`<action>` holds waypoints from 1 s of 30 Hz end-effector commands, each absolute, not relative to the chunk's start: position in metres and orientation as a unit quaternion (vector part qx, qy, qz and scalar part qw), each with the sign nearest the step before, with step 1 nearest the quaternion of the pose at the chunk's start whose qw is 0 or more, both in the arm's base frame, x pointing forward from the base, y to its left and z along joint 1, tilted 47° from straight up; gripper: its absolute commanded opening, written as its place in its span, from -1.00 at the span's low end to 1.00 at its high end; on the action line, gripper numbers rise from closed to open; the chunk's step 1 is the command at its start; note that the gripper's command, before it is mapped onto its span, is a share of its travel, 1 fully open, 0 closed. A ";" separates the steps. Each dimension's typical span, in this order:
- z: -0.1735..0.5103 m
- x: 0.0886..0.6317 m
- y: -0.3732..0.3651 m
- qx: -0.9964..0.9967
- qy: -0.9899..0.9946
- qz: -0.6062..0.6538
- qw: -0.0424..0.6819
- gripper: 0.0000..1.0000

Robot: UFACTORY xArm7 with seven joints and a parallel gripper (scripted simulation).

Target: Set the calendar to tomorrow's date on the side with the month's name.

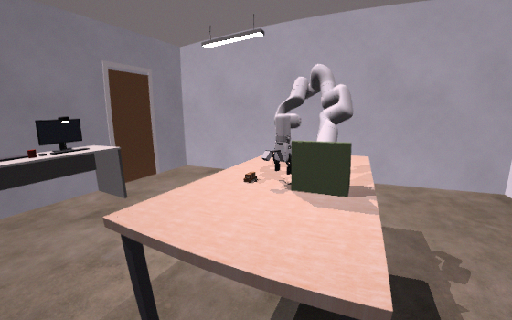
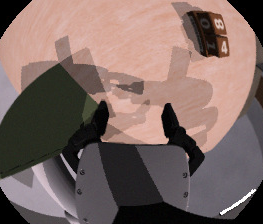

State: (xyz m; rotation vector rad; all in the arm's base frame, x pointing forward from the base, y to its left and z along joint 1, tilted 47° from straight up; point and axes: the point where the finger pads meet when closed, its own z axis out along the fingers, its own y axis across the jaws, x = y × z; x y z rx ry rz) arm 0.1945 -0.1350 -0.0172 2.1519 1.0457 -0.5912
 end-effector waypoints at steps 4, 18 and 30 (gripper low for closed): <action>-0.032 0.194 -0.149 0.823 0.401 -0.225 0.333 1.00; -0.034 0.194 -0.151 0.823 0.401 -0.225 0.333 1.00; -0.034 0.194 -0.151 0.823 0.401 -0.225 0.333 1.00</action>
